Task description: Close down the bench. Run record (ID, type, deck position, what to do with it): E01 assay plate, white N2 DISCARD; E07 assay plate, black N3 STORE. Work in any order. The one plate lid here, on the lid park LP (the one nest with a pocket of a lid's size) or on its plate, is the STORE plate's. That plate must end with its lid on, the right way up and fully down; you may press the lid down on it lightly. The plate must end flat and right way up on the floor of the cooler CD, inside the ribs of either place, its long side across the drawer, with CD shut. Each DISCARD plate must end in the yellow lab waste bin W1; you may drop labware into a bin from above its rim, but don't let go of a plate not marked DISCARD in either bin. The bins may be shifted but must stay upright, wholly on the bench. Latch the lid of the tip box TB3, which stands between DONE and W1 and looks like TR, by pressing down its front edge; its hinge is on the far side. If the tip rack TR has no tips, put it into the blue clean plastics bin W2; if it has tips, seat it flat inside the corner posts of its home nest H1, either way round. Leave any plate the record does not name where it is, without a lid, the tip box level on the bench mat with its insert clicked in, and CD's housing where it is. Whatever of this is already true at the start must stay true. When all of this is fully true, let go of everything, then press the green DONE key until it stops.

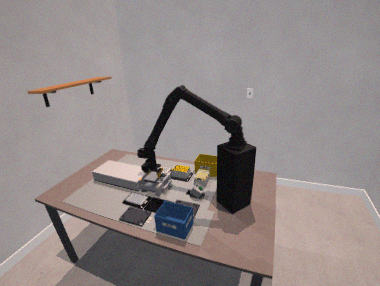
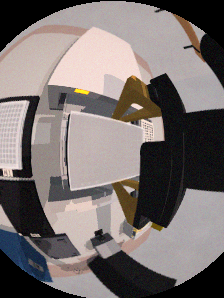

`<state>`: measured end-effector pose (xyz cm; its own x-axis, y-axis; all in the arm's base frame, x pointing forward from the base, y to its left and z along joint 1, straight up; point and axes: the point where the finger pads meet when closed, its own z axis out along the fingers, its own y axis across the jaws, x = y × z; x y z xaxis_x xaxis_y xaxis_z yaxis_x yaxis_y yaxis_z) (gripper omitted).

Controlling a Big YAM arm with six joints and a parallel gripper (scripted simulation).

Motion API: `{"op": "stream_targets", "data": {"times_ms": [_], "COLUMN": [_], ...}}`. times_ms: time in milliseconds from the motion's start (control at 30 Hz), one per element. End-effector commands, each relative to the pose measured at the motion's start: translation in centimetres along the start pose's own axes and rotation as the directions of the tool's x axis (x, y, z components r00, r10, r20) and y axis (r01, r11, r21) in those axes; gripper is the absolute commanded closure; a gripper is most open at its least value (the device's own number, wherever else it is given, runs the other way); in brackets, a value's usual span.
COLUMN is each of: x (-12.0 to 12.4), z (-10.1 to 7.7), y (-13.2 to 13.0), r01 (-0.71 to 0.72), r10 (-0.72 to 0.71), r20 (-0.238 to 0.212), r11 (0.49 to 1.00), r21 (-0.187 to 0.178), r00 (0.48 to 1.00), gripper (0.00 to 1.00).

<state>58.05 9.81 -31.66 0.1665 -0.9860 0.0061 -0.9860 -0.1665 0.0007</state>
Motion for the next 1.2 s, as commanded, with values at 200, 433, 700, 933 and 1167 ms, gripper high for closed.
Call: {"op": "stream_targets", "data": {"times_ms": [200, 433, 700, 933, 1167], "x": [-0.1, -0.1, -0.2, -0.1, -0.1], "z": [0.3, 1.3, 2.1, 3.1, 3.9], "y": [-2.6, -2.5, -2.4, -2.5, -2.5], "r01": [0.016, 0.016, 0.016, 0.016, 0.016], "r10": [-0.016, -0.016, -0.016, -0.016, -0.016], "r20": [0.004, 0.004, 0.004, 0.004, 0.004], "r11": [0.999, 0.999, 0.999, 0.999, 0.999], "r21": [0.051, 0.048, 0.044, 0.048, 0.046], "r00": [1.0, 1.0, 1.0, 1.0, 1.0], "gripper": [1.0, 1.0, 1.0, 1.0, 1.0]}}
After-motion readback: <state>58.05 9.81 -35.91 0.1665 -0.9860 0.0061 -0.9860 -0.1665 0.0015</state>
